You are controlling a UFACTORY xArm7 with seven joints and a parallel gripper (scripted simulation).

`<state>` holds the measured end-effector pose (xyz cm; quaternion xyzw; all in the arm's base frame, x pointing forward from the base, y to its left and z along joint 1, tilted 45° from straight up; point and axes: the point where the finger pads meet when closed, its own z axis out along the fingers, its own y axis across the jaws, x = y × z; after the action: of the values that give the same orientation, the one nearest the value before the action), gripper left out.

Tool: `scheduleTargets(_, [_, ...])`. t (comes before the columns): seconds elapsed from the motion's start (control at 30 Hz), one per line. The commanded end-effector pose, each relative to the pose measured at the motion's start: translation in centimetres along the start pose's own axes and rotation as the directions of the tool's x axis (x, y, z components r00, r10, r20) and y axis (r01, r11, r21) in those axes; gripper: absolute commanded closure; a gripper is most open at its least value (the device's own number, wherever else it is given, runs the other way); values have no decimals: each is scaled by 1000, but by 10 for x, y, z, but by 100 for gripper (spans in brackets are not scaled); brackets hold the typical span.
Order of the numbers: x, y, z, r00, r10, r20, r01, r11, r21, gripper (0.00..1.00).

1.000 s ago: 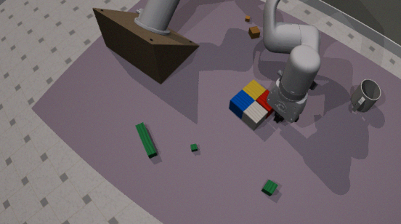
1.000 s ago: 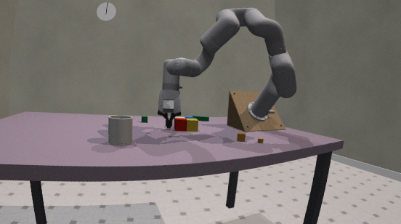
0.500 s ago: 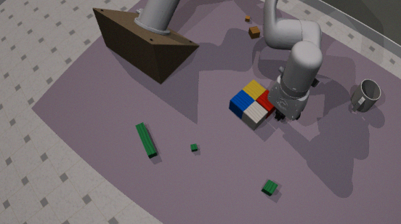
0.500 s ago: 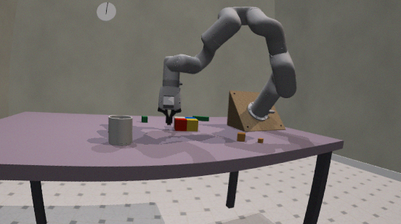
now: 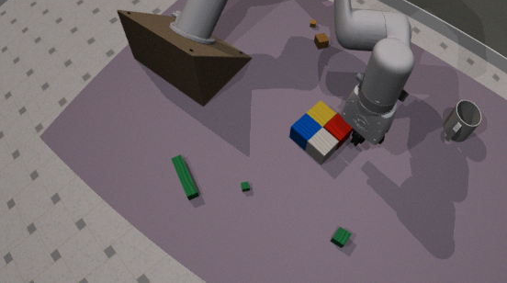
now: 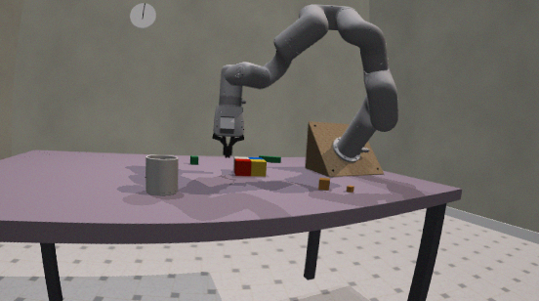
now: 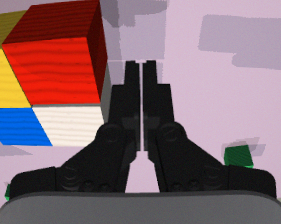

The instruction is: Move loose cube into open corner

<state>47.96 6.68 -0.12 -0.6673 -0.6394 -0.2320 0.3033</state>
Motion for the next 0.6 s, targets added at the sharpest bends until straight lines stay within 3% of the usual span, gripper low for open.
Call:
scheduleTargets(0.0, [-1,1,-13,1000,0,1,0,1000,-4,100])
scheduleTargets(0.57, [-1,1,-47,1000,0,1,0,1000,-4,100])
